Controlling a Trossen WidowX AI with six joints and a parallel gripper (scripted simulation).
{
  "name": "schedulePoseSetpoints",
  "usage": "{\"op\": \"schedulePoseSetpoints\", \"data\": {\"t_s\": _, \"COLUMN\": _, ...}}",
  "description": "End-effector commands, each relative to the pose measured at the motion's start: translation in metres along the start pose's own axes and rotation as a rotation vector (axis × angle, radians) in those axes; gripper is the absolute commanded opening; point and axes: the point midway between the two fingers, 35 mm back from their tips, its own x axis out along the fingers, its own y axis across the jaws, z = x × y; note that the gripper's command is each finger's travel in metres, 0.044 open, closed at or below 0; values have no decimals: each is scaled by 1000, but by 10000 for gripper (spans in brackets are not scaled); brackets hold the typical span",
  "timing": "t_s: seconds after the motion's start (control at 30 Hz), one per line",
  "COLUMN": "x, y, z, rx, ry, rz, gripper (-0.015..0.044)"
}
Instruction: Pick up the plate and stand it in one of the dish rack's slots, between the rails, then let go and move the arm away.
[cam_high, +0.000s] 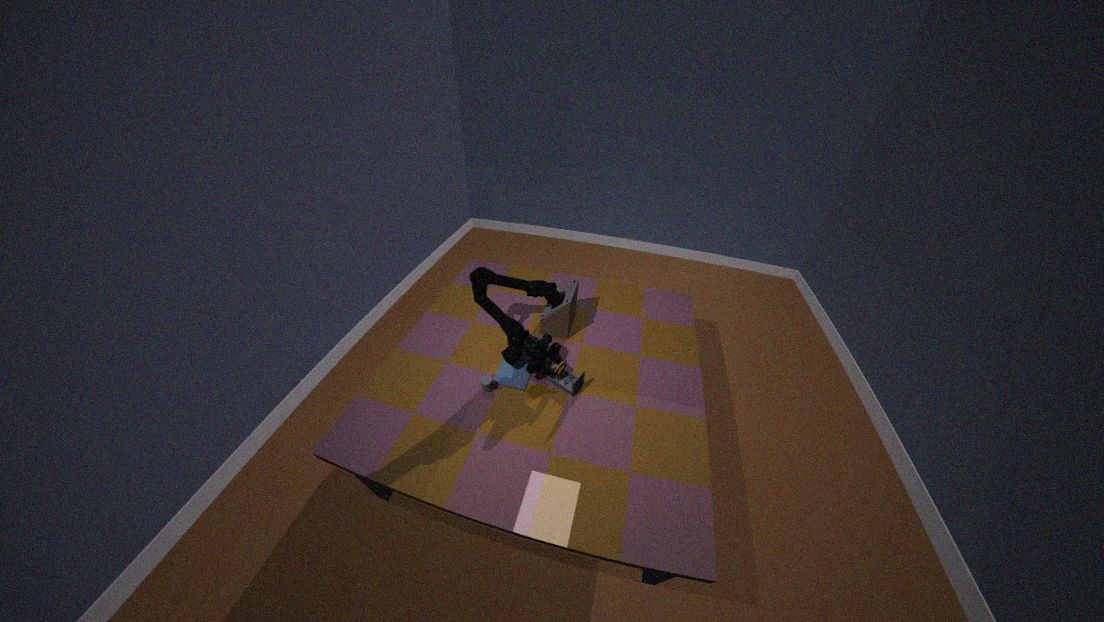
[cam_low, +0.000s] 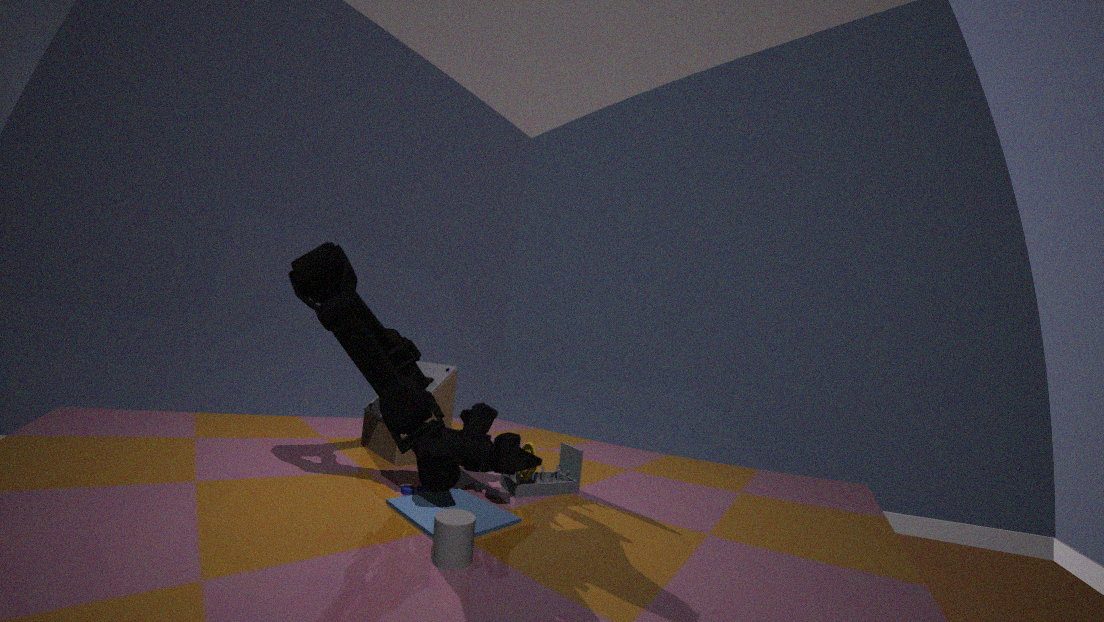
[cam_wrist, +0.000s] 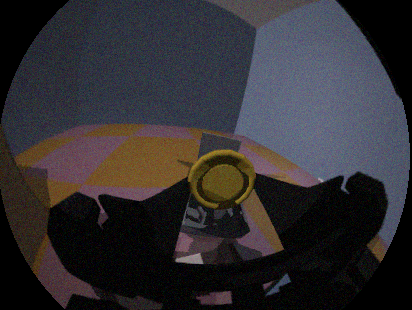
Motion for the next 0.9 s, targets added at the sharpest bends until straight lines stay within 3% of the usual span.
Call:
{"op": "schedulePoseSetpoints", "data": {"t_s": 0.0, "x": 0, "y": 1, "z": 0, "rx": 4, "ry": 1, "rz": 1, "gripper": 0}}
{"op": "schedulePoseSetpoints", "data": {"t_s": 0.07, "x": 0, "y": 1, "z": 0, "rx": 4, "ry": 1, "rz": 1, "gripper": 0}}
{"op": "schedulePoseSetpoints", "data": {"t_s": 0.57, "x": 0, "y": 0, "z": 0, "rx": 0, "ry": 0, "rz": 0, "gripper": 394}}
{"op": "schedulePoseSetpoints", "data": {"t_s": 0.87, "x": 0, "y": 2, "z": -1, "rx": 30, "ry": 7, "rz": 11, "gripper": 400}}
